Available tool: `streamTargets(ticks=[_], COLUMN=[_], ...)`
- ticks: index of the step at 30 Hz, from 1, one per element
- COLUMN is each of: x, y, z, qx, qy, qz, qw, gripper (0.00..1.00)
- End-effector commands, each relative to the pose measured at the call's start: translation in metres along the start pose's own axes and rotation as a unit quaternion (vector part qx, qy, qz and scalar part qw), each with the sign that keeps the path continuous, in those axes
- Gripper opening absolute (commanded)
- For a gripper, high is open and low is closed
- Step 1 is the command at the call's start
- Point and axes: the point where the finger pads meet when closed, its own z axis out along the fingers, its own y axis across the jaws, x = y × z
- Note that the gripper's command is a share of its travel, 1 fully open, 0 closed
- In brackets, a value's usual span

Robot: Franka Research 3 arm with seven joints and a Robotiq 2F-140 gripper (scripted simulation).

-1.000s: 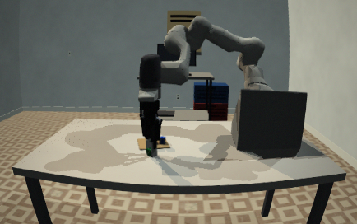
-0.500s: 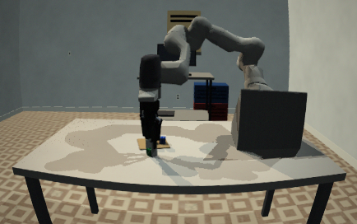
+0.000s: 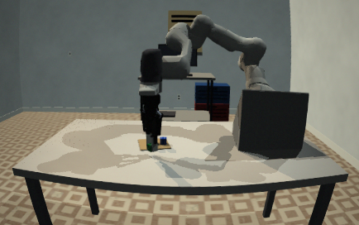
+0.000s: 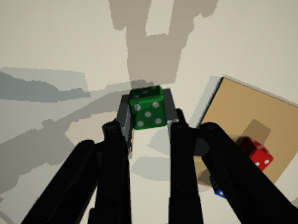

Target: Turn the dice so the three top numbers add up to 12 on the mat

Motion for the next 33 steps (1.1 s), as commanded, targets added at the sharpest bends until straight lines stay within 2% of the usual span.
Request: streamTargets(ticks=[1, 7, 12, 21, 24, 26, 27, 33], x=[-0.001, 0.000, 0.000, -0.001, -0.011, -0.011, -0.016, -0.026], y=[0.001, 0.001, 0.001, 0.002, 0.042, 0.042, 0.055, 0.084], z=[-0.028, -0.066, -0.073, -0.074, -0.075, -0.075, -0.076, -0.077], qx=[-0.002, -0.002, -0.002, -0.002, -0.004, -0.004, -0.004, -0.005], qy=[-0.002, -0.002, -0.002, -0.002, -0.002, -0.002, -0.002, -0.002], qz=[-0.001, -0.001, -0.001, 0.003, 0.096, 0.096, 0.127, 0.199], qw=[1.000, 1.000, 1.000, 1.000, 0.995, 0.995, 0.992, 0.980], gripper=[0.16, 0.16, 0.16, 0.16, 0.16, 0.16, 0.16, 0.16])
